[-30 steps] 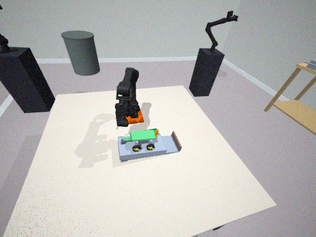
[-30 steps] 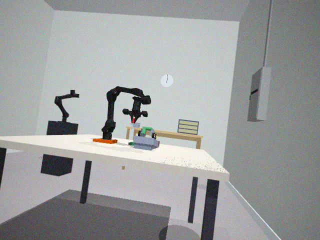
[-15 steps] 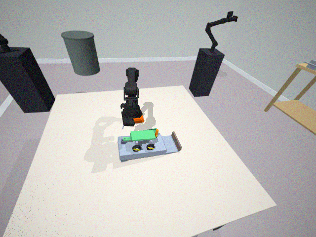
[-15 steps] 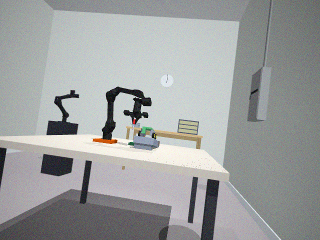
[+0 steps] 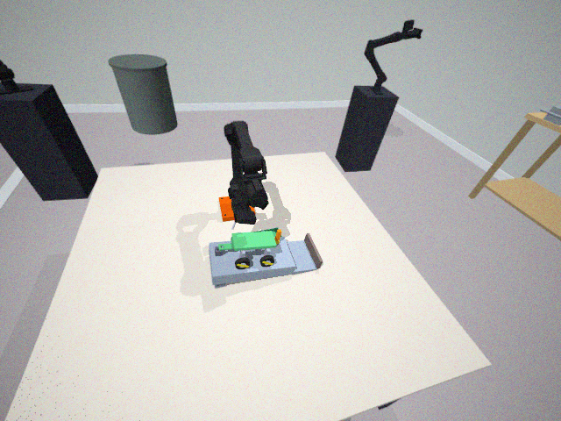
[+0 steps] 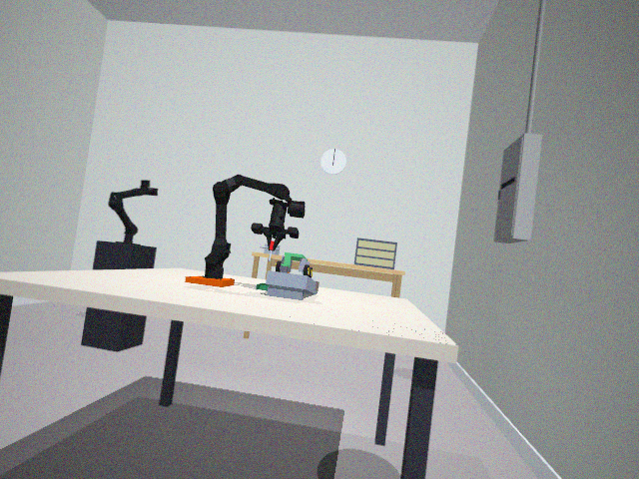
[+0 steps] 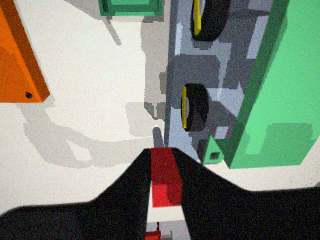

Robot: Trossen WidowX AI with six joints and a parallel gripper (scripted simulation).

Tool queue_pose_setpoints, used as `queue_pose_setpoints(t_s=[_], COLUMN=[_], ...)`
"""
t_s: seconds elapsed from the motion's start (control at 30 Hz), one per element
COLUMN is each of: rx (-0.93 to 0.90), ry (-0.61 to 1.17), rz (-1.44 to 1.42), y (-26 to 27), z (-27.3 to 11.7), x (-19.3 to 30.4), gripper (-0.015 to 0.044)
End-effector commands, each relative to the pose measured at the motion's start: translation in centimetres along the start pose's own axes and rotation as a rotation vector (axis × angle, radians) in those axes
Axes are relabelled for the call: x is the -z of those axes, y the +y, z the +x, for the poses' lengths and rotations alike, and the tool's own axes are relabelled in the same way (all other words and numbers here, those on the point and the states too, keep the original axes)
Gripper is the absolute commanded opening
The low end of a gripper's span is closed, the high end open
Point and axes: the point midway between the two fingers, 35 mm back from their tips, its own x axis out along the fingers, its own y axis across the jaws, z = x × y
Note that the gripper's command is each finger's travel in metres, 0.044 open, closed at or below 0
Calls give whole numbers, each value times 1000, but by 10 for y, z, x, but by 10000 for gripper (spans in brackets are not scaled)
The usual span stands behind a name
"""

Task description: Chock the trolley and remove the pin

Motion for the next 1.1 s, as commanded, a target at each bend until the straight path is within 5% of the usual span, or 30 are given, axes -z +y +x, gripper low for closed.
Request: queue_pose_setpoints(t_s=[0.0,1.07], rx=[-8,-8], ry=[2,-9], rz=[2,2], y=[1,9], z=[0,-12], x=[-13,-138], gripper=[0,0])
